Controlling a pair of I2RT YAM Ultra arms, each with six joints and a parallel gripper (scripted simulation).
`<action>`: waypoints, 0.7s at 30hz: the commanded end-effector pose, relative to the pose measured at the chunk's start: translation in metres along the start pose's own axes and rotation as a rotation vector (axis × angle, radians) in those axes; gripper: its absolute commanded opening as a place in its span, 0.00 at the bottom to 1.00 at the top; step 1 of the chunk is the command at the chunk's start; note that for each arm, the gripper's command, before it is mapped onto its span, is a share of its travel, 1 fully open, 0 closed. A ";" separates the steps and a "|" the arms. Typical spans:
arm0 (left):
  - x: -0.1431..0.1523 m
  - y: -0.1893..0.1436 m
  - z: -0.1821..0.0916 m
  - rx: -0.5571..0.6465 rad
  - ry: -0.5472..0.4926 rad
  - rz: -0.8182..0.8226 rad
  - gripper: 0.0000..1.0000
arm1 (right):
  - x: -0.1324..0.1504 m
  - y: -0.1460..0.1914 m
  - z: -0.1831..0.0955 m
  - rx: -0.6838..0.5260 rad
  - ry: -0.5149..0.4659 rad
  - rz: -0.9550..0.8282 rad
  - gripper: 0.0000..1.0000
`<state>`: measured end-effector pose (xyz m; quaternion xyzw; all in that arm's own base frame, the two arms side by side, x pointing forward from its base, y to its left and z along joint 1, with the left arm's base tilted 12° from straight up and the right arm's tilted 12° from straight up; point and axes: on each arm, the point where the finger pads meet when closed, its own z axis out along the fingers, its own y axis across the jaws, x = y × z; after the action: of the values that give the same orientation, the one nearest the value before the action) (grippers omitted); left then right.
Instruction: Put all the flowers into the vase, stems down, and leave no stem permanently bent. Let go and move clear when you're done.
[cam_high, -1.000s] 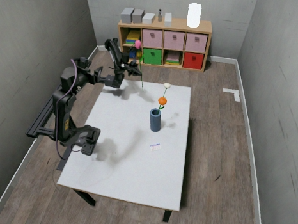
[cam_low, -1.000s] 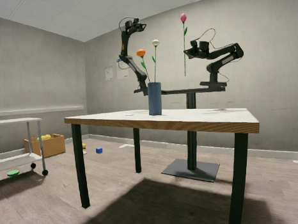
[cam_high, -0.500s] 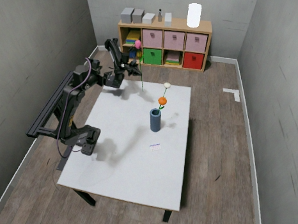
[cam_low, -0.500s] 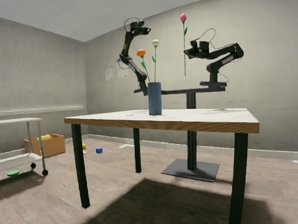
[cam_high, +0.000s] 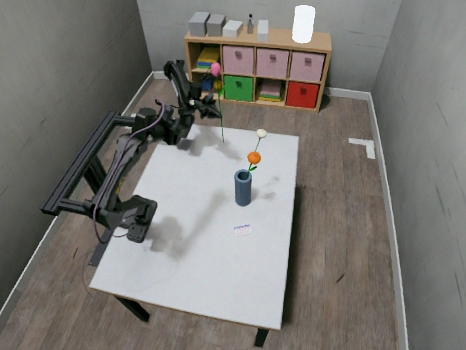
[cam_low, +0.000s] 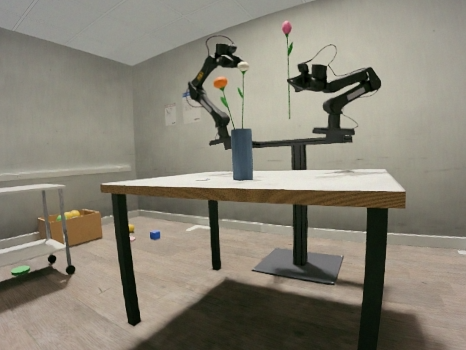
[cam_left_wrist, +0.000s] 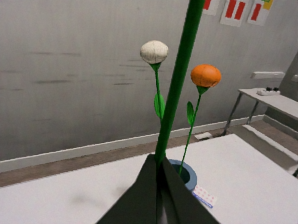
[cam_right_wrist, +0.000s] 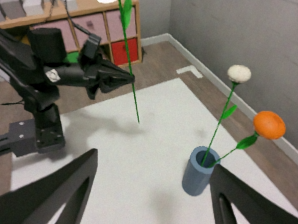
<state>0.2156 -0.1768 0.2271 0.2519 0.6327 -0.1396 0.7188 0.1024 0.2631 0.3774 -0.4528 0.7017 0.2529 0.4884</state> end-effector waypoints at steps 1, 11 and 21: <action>0.002 -0.003 0.000 0.006 0.002 0.011 0.00 | 0.006 -0.005 0.009 0.058 -0.039 0.019 0.70; 0.002 -0.003 0.000 0.006 0.002 0.011 0.00 | 0.063 -0.013 0.041 0.152 0.038 -0.002 0.70; 0.002 -0.003 0.000 0.006 0.002 0.011 0.00 | 0.092 -0.018 0.052 0.199 0.069 -0.013 0.70</action>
<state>0.2156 -0.1768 0.2271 0.2519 0.6327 -0.1396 0.7189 0.1308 0.2614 0.2610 -0.4366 0.7438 0.1478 0.4840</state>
